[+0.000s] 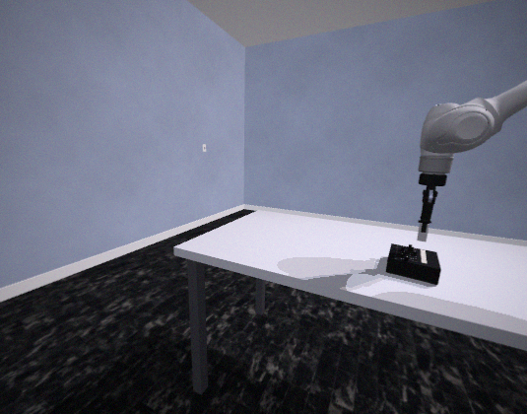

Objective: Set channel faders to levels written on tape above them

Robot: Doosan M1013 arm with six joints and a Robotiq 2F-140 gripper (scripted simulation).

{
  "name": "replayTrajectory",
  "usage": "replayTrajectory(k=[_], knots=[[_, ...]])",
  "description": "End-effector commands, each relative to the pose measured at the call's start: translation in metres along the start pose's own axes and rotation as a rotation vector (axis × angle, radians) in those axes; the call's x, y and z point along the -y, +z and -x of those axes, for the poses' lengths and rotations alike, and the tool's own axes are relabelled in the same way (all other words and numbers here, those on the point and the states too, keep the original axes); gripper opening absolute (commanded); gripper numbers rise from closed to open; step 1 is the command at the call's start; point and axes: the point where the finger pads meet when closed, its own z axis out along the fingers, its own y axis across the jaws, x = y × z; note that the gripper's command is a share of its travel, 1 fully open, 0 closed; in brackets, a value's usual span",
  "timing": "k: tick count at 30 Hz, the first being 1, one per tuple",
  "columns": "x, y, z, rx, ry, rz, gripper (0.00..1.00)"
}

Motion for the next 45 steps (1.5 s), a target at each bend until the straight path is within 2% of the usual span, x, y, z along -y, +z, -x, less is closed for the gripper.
replayTrajectory(k=[1, 45], knots=[[0.0, 0.0, 0.0, 0.0, 0.0, 0.0, 0.0], [0.0, 0.018, 0.0, 0.0, 0.0, 0.0, 0.0]])
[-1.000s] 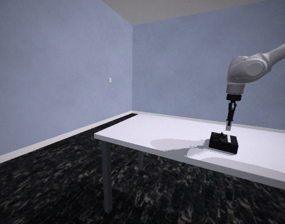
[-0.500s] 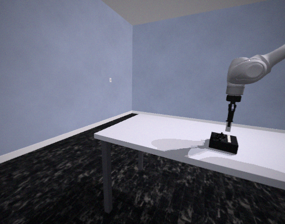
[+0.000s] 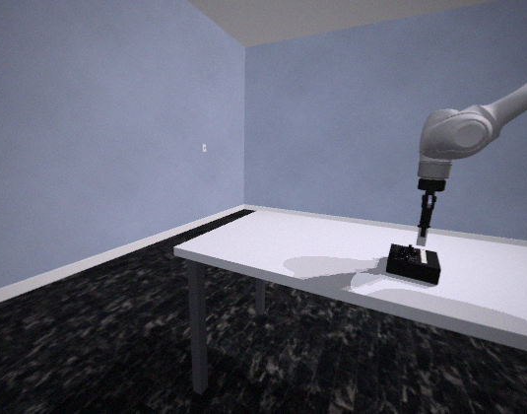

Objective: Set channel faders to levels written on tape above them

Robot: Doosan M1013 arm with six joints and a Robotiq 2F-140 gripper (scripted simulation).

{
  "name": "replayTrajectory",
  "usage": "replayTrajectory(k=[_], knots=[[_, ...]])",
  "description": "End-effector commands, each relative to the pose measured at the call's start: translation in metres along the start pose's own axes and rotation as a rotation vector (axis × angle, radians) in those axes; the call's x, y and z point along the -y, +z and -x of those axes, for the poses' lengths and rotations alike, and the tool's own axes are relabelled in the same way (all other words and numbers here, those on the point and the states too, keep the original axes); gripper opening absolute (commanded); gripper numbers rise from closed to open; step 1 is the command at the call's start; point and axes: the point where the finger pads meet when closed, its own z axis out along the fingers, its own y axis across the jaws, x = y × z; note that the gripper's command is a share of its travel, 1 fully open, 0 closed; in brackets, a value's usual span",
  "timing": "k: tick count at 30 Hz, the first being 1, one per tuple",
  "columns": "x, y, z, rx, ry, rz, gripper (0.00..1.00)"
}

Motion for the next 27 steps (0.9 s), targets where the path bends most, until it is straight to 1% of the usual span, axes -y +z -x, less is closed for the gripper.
replayTrajectory(k=[1, 12, 27], knots=[[0.0, 0.0011, 0.0, 0.0, 0.0, 0.0, 0.0], [0.0, 0.0058, 0.0, 0.0, 0.0, 0.0, 0.0], [0.0, 0.0066, 0.0, 0.0, 0.0, 0.0, 0.0]])
